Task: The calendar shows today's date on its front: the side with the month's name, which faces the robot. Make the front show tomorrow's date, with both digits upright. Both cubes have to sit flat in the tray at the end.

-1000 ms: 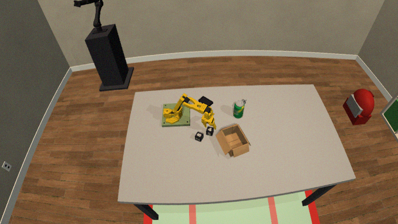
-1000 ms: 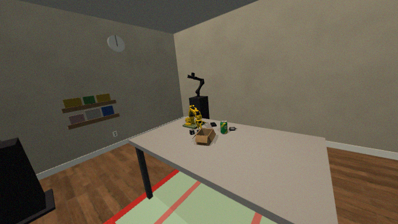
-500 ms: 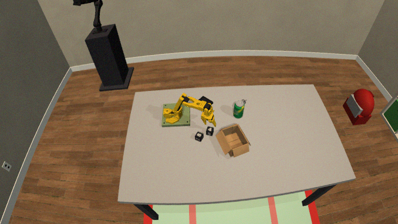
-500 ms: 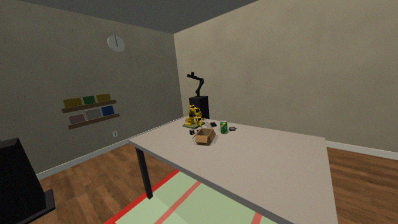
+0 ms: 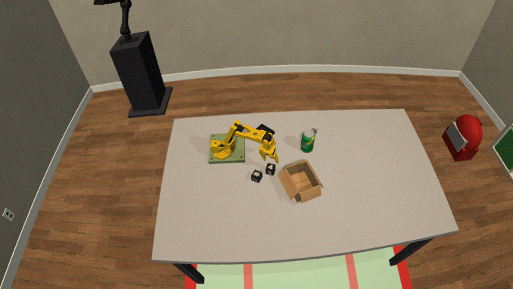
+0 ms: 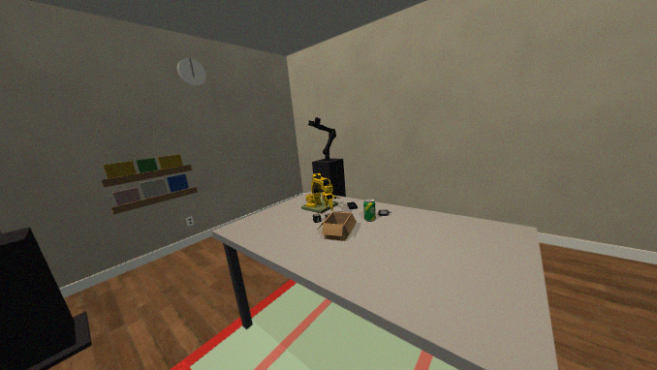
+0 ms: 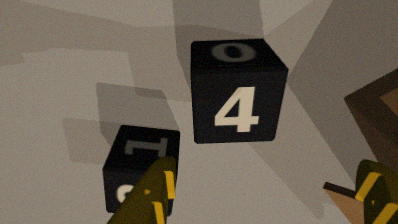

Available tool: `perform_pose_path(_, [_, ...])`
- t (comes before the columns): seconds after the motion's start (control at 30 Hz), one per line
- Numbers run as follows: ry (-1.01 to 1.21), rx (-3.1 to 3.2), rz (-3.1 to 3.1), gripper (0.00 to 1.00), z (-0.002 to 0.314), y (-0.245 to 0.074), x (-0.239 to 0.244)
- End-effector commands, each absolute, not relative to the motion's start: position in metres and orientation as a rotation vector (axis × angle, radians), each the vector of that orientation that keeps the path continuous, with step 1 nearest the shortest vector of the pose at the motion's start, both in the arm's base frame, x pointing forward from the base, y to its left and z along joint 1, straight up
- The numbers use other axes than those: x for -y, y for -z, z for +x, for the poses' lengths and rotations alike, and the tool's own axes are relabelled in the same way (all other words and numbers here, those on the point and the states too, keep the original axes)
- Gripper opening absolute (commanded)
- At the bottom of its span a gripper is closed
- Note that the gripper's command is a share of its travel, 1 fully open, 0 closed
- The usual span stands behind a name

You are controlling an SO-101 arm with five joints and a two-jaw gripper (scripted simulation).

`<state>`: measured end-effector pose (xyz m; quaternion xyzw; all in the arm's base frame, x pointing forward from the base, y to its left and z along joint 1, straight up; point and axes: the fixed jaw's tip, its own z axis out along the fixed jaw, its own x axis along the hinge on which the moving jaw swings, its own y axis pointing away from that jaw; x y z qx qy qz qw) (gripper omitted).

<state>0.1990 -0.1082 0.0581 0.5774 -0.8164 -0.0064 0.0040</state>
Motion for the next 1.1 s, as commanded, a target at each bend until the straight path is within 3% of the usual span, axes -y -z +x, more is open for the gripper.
perform_pose_path(0.0, [-0.006, 2.567, 1.814, 0.36, 0.199, -0.063, 0.111])
perform_pose_path(0.23, [-0.068, 2.582, 1.825, 0.36, 0.201, -0.072, 0.112])
perform_pose_path(0.8, [-0.662, 2.67, 1.887, 0.35, 0.203, -0.152, 0.113])
perform_pose_path(1.07, [-0.758, 2.675, 1.89, 0.35, 0.201, -0.164, 0.112])
